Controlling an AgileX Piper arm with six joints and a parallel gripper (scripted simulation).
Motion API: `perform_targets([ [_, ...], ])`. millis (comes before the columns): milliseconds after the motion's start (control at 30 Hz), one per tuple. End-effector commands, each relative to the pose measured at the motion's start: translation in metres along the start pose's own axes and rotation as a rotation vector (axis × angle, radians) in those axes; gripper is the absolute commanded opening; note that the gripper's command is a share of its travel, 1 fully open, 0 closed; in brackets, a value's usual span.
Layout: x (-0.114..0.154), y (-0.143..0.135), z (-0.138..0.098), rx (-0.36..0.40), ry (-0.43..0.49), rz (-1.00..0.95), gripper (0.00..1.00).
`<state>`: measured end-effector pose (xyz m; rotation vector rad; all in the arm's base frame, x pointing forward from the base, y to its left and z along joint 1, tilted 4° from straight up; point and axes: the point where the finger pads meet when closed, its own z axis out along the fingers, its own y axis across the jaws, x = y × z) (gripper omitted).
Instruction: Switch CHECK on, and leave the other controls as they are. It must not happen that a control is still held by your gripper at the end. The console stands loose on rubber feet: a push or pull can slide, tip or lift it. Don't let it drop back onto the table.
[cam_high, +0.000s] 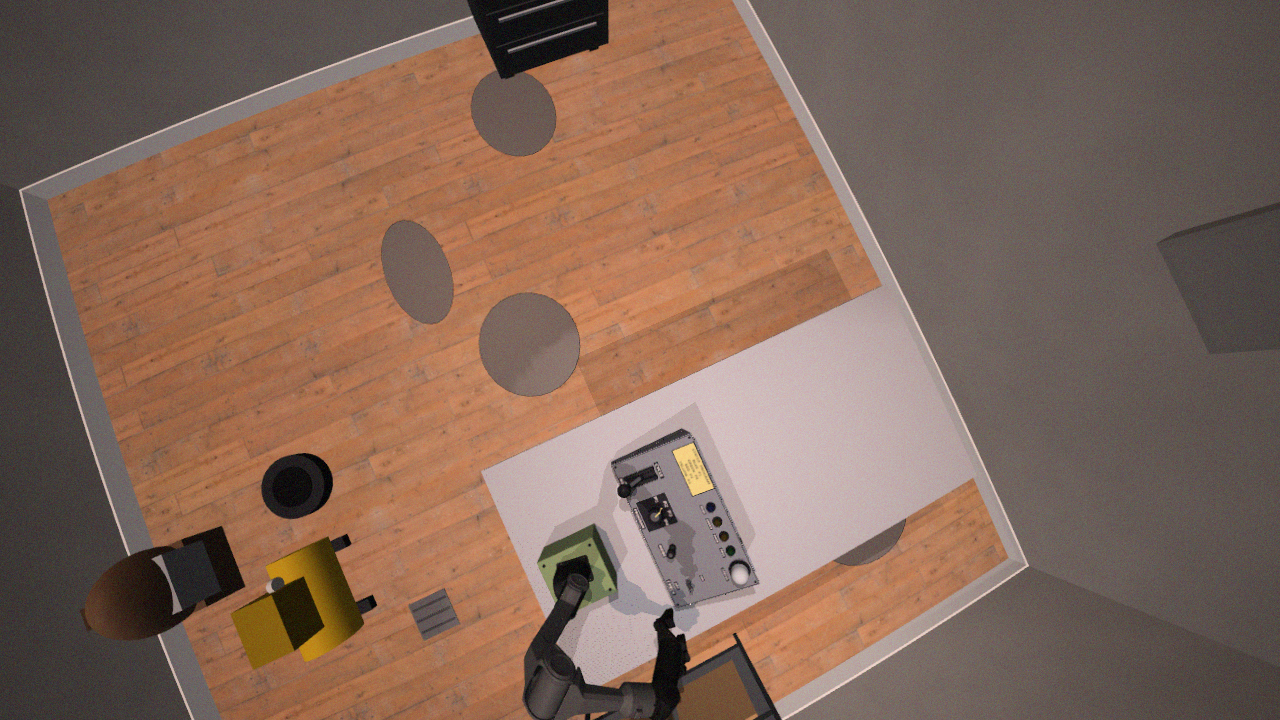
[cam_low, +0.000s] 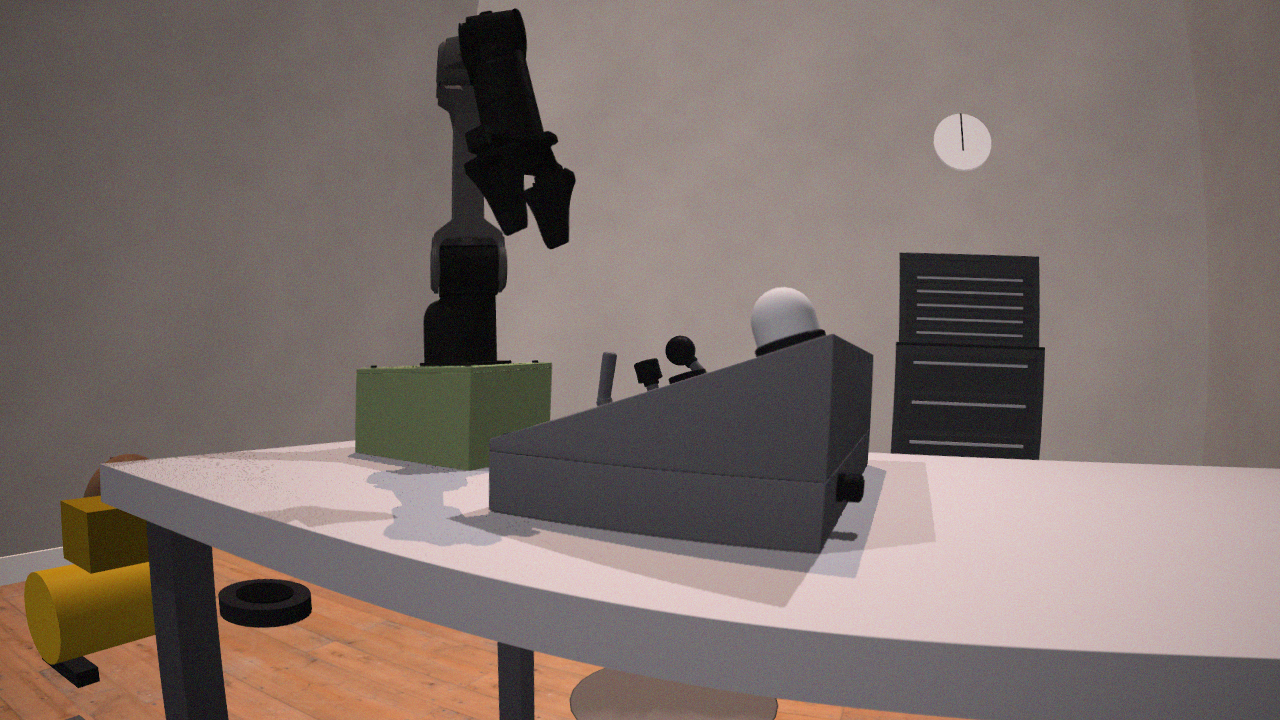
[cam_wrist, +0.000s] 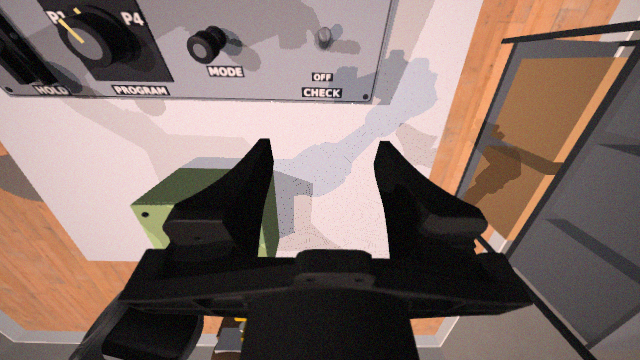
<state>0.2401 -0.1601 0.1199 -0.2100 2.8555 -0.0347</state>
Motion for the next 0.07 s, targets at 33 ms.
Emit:
perform_targets([
  [33,-0.0002,-0.0004,-0.0006,0.002,-0.001,0.0,1.0],
])
